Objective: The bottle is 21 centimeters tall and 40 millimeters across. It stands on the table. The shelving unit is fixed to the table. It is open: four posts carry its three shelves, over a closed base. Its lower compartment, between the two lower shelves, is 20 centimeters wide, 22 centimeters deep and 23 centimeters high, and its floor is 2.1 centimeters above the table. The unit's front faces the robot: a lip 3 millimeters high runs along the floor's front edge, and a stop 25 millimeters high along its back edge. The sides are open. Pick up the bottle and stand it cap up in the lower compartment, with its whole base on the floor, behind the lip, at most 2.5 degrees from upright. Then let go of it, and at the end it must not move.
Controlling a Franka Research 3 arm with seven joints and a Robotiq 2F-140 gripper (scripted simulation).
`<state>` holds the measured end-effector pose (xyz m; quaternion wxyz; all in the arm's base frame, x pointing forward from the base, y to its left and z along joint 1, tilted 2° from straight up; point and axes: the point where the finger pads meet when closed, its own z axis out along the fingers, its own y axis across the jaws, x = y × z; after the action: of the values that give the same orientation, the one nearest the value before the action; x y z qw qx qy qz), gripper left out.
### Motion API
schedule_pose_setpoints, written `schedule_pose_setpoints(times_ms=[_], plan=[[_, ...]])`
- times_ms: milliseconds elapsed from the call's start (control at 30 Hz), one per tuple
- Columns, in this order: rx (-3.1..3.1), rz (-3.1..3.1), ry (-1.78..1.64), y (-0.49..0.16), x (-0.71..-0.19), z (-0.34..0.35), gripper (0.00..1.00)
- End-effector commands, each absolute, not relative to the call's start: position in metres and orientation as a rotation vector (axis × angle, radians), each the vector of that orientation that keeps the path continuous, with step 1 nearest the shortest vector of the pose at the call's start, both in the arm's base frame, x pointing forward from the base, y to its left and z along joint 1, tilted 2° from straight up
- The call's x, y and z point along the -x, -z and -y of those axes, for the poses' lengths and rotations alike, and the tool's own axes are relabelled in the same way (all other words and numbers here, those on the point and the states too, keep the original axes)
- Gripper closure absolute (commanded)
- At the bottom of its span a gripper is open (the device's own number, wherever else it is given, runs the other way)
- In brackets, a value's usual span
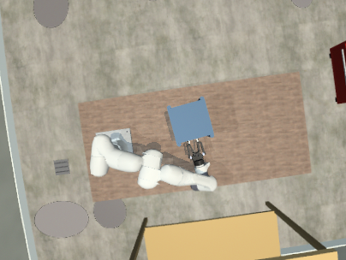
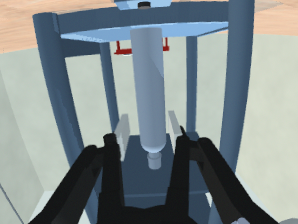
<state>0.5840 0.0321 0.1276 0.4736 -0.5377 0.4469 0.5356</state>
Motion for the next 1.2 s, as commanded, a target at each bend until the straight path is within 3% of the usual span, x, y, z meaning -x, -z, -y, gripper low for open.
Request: schedule_pose_setpoints(times_ms=[0, 1167], plan=[[1.313, -1.1, -1.32, -0.1275, -0.5829, -0.0299, 0.65], [1.313, -1.1, -1.32, -0.1272, -0.5844, -0.0203, 0.65]])
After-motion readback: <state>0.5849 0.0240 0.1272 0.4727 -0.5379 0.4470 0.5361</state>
